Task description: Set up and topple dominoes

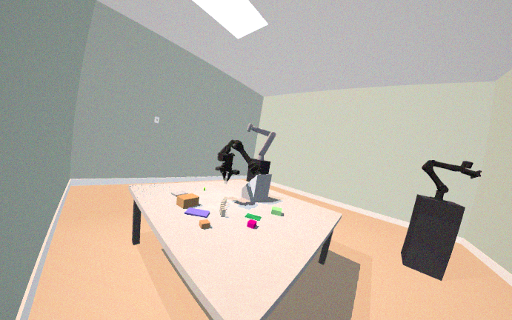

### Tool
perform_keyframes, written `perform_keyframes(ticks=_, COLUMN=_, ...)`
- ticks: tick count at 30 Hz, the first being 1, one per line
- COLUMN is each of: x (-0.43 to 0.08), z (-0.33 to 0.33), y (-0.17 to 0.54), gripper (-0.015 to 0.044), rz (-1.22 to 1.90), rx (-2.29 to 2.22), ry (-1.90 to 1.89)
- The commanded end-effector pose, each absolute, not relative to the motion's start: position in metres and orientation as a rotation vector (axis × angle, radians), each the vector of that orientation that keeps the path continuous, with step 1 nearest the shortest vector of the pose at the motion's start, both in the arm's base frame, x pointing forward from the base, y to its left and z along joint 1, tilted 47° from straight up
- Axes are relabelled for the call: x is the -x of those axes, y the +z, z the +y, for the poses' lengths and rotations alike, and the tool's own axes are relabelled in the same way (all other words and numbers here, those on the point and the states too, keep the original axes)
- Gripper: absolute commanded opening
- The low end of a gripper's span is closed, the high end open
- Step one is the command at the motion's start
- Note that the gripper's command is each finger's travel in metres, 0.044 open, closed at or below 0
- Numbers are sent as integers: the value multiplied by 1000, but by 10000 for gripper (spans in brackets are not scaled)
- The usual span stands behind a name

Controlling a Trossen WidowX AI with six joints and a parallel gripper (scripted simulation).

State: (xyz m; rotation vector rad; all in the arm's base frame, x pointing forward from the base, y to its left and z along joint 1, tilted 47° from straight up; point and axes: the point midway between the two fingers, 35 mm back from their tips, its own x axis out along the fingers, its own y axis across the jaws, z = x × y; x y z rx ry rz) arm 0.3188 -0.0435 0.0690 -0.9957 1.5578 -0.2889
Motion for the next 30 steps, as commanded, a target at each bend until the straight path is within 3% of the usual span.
perform_keyframes(ticks=1, x=-309, z=-29, y=53, gripper=107, rz=1635, rx=1247, ry=-33)
perform_keyframes(ticks=12, x=-309, z=-32, y=51, gripper=107, rz=1638, rx=1244, ry=-34)
perform_keyframes(ticks=30, x=-319, z=-99, y=-15, gripper=107, rz=1647, rx=1235, ry=-35)
